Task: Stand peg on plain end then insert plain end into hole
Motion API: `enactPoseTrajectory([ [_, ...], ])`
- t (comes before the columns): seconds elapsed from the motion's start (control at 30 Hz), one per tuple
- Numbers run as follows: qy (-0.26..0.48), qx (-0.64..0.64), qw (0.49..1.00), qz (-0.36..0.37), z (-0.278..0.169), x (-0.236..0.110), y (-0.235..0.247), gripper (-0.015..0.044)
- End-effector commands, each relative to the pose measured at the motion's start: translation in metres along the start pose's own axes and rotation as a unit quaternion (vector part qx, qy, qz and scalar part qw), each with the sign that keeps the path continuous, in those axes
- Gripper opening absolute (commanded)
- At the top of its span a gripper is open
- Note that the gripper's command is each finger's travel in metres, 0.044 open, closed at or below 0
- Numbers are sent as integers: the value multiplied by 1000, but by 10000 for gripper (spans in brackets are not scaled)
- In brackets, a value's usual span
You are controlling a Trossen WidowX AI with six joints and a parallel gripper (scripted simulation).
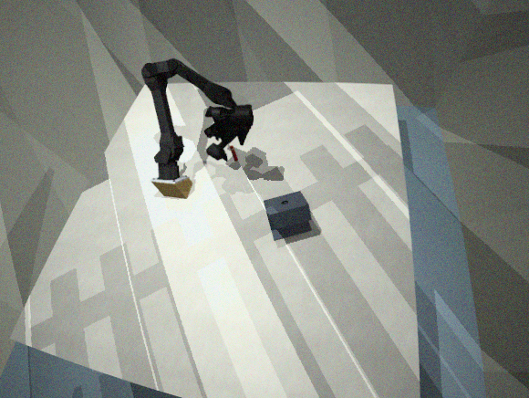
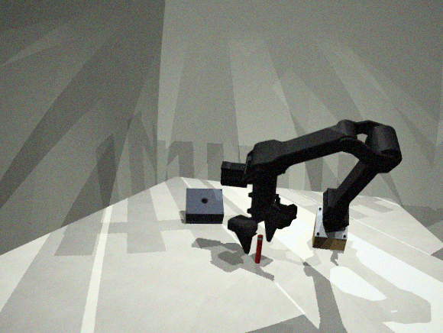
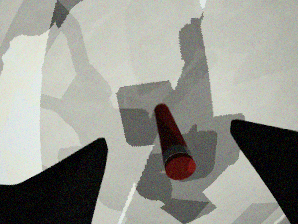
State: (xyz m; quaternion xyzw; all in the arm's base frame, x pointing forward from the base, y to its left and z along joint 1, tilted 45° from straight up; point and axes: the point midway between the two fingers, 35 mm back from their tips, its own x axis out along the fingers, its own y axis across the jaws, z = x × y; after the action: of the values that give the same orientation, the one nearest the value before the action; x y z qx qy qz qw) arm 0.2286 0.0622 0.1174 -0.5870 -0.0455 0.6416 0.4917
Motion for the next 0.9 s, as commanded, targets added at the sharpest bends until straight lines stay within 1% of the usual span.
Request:
enactPoseTrajectory([
  [0.0,-3,3,1000,-2,2,7,1,440],
  [0.07,-3,3,1000,-2,2,8,1,440],
  [0.57,-1,0,1000,0,1,4,0,46],
  [0.8,-1,0,1000,0,1,4,0,0],
  [0.87,-1,0,1000,0,1,4,0,0],
])
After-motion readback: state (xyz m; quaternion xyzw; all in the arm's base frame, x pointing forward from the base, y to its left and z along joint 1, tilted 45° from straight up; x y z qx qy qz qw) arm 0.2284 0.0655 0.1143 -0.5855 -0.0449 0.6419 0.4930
